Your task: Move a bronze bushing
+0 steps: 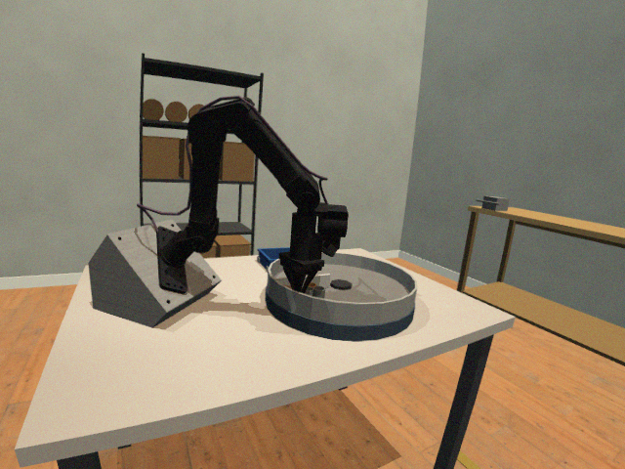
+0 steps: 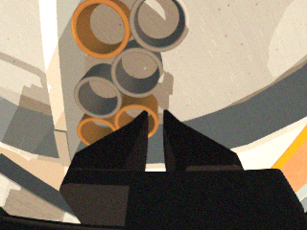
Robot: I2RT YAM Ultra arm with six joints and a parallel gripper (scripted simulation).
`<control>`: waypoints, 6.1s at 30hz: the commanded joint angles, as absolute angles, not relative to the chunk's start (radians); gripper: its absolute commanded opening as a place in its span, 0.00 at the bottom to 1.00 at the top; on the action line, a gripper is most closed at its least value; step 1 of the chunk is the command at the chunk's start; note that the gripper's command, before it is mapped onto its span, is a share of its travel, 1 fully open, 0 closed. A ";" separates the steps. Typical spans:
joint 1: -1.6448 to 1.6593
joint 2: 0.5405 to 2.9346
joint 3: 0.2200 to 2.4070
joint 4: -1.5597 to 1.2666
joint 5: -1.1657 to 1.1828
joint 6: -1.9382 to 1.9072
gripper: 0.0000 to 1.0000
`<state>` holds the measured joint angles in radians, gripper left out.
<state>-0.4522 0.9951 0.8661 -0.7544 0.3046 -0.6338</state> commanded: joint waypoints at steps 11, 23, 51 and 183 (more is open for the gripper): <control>-0.450 0.971 0.840 -0.747 0.289 -0.643 0.13; -0.450 0.971 0.840 -0.748 0.289 -0.642 0.00; -0.450 0.971 0.840 -0.752 0.289 -0.642 0.00; 0.231 1.137 1.104 -1.152 0.649 0.007 0.00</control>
